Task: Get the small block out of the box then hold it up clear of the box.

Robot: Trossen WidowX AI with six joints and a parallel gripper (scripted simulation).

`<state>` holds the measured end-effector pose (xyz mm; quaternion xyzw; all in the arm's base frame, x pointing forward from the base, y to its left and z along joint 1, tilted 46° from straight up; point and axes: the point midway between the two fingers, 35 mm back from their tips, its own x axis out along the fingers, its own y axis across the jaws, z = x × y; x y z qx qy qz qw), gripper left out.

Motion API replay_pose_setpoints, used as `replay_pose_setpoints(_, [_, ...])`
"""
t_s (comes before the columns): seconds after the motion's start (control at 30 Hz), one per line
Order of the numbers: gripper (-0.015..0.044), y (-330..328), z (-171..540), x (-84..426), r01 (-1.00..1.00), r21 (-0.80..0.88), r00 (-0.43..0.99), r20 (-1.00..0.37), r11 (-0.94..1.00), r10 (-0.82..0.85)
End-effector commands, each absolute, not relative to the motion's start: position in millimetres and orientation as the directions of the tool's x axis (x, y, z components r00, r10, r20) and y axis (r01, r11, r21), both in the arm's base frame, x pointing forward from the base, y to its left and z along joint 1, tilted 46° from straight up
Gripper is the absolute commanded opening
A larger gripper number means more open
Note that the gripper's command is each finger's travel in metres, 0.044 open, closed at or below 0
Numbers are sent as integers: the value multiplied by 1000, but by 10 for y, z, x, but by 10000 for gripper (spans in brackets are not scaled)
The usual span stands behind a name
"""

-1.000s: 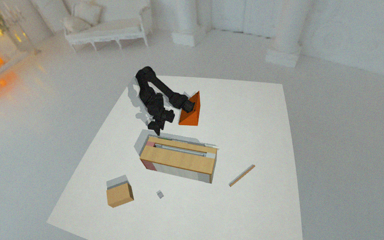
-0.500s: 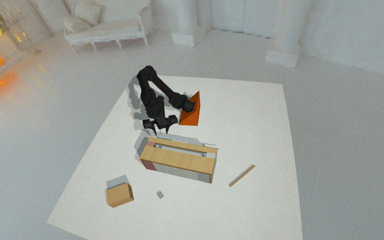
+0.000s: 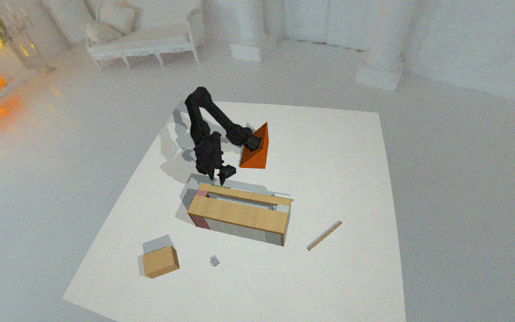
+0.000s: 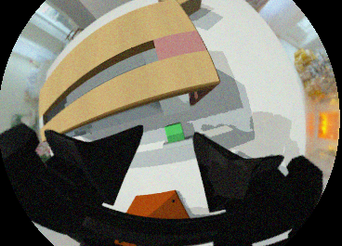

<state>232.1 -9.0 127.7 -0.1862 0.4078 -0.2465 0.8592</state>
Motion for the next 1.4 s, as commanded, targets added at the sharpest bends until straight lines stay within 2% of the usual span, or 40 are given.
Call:
replay_pose_setpoints(0.0, [285,-213,1140,2318,802,169,539,-618,573,-572])
replay_pose_setpoints(0.27, [285,-273,1103,2329,816,546,544,-617,189,-569])
replay_pose_setpoints(0.53, [285,-302,1081,2355,591,770,561,-606,-240,-564])
replay_pose_setpoints(0.7, [285,-315,1071,2373,364,799,572,-597,-478,-563])
replay_pose_setpoints(0.9, [285,-329,1063,2390,68,725,583,-587,-686,-562])
replay_pose_setpoints(1.37, [285,-330,1062,2391,51,717,583,-586,-695,-562])
